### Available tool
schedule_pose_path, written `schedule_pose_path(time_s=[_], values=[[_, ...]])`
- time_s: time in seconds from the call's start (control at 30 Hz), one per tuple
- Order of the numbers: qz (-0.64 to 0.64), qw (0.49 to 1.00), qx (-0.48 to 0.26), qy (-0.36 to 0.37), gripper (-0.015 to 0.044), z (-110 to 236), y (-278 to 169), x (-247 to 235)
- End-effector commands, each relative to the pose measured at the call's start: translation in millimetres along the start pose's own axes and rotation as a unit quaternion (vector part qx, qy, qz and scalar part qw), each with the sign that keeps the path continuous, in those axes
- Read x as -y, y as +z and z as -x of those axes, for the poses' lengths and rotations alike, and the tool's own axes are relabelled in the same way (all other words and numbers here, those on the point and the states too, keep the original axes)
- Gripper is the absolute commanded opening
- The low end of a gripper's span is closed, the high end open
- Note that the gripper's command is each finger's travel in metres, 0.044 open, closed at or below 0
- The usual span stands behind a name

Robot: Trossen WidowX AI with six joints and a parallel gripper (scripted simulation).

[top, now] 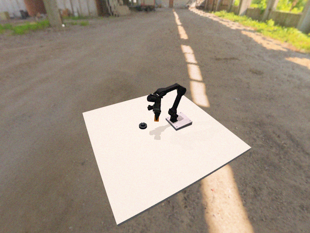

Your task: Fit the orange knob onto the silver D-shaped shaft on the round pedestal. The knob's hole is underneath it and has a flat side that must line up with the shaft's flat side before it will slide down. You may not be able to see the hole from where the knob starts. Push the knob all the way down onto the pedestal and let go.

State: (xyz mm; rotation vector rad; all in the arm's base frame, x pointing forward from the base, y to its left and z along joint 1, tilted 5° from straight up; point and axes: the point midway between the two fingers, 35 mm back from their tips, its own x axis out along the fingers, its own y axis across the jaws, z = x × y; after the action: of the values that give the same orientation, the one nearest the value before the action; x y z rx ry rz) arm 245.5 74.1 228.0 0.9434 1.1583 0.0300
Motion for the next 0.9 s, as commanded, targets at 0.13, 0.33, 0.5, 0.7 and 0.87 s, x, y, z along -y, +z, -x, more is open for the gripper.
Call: schedule_pose_path(time_s=[0.13, 0.33, 0.5, 0.7, 0.87], values=[[0.001, 0.996, 0.002, -0.091, 0.0, -16, 1, 4], [0.0, 0.987, 0.002, -0.159, 0.0, -28, 2, 9], [0.0, 0.977, 0.002, -0.214, 0.0, -39, 2, 13], [0.0, 0.96, 0.002, -0.279, 0.0, -52, 2, 17], [0.0, 0.949, 0.002, -0.315, 0.0, -60, 2, 20]])
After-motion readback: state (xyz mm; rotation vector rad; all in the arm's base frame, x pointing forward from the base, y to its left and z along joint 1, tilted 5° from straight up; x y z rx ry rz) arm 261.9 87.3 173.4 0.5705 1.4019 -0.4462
